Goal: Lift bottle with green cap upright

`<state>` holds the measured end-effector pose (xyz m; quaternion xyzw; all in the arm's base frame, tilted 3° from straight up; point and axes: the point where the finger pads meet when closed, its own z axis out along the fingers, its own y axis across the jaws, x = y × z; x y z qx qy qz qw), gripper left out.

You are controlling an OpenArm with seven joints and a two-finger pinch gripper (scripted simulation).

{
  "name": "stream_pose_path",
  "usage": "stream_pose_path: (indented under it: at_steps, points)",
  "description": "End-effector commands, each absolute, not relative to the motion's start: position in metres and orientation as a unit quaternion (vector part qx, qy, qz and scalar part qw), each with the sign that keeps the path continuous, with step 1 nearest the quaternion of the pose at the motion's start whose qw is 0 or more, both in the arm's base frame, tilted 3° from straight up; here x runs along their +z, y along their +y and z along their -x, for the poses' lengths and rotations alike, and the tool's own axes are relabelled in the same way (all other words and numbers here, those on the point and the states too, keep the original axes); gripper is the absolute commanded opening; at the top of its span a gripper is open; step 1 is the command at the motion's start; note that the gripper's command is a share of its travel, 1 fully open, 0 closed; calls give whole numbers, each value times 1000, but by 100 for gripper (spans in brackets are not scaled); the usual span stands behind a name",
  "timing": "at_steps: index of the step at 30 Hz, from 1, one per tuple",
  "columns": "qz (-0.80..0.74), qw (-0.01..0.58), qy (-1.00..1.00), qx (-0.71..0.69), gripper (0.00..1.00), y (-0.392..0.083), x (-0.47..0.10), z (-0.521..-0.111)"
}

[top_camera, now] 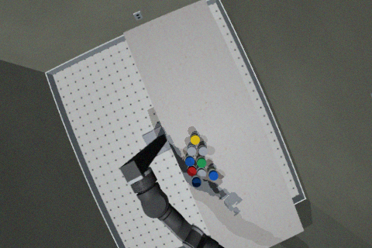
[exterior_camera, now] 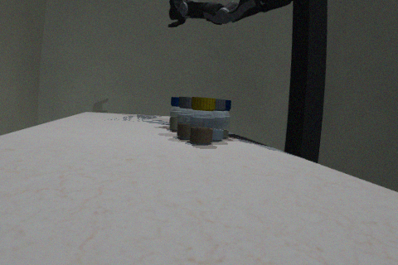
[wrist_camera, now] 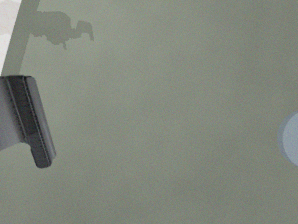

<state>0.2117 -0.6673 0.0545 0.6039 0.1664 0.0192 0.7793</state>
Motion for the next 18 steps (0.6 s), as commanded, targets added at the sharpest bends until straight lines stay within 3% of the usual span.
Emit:
stream_pose_path:
  at_steps: [1, 17, 18]
  points:
    - [-603, 780, 166, 20, 100, -667, 56, -212]
    - [-603, 780, 166, 20, 100, -667, 56, -212]
    - [-603, 777, 176, 30, 45, -663, 56, -218]
